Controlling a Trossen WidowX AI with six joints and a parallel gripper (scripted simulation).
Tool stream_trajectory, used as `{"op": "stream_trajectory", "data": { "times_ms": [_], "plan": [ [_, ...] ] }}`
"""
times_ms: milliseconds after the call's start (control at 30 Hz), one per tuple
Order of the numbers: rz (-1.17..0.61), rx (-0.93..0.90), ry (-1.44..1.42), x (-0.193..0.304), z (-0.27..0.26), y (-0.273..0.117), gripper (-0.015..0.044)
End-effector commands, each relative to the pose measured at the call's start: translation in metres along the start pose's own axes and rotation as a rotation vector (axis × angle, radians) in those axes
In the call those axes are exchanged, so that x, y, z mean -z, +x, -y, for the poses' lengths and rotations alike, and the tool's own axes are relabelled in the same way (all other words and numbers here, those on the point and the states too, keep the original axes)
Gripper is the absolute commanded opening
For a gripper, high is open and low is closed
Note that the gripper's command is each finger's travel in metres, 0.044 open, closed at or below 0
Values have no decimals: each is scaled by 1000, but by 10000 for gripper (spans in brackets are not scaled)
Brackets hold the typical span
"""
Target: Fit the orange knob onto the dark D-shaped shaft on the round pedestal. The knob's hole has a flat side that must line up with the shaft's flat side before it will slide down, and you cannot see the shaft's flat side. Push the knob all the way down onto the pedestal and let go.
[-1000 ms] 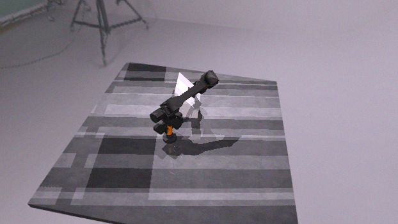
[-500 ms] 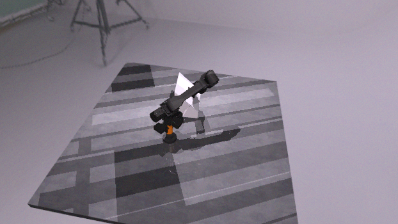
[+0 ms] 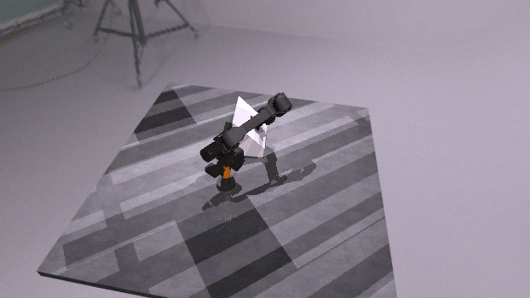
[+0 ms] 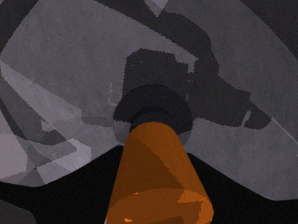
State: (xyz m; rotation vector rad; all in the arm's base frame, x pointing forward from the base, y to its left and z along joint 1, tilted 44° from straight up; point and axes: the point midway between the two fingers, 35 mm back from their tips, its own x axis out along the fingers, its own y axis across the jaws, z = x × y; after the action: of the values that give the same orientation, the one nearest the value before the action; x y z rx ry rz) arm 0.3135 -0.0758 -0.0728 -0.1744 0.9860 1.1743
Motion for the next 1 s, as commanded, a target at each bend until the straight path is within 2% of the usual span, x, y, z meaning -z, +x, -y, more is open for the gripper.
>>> {"op": "stream_trajectory", "data": {
  "times_ms": [0,967],
  "plan": [
    [-2,6,-5,-2,3,-1,0],
    [-2,6,-5,0,1,-3,0]
  ]
}}
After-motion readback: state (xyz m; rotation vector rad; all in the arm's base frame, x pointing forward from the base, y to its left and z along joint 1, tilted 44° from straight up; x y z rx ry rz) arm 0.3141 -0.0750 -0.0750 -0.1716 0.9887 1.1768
